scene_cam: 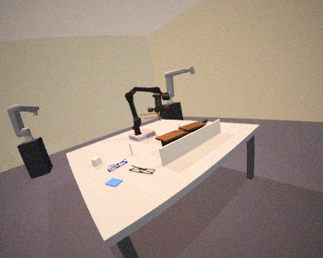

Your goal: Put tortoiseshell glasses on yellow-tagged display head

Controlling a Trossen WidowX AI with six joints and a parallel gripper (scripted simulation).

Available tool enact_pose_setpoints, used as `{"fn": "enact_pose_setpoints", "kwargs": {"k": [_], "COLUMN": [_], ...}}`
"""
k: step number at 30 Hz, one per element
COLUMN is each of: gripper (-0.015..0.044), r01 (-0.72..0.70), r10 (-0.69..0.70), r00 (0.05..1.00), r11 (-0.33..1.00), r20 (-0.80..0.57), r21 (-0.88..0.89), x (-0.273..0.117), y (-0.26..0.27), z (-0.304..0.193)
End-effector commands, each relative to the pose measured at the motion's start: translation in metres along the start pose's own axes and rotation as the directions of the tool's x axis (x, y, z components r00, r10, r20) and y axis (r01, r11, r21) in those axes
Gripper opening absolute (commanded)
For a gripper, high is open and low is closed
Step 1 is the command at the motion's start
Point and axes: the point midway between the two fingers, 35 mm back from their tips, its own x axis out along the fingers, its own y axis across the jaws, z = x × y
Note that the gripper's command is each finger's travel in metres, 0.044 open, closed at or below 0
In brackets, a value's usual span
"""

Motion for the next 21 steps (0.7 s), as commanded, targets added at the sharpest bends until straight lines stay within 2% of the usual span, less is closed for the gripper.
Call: {"fn": "enact_pose_setpoints", "kwargs": {"k": [1,10,21], "gripper": [0.0000,0.0000,0.0000], "r01": [-0.019,-0.073,-0.141], "r10": [0.015,0.040,0.059], "r00": [1.000,0.997,0.990], "r11": [0.979,0.817,0.436], "r20": [0.024,0.071,0.128], "r21": [0.202,0.572,0.889], "x": [0.006,0.019,0.033], "y": [0.003,0.009,0.017], "z": [-0.007,-0.021,-0.037]}}
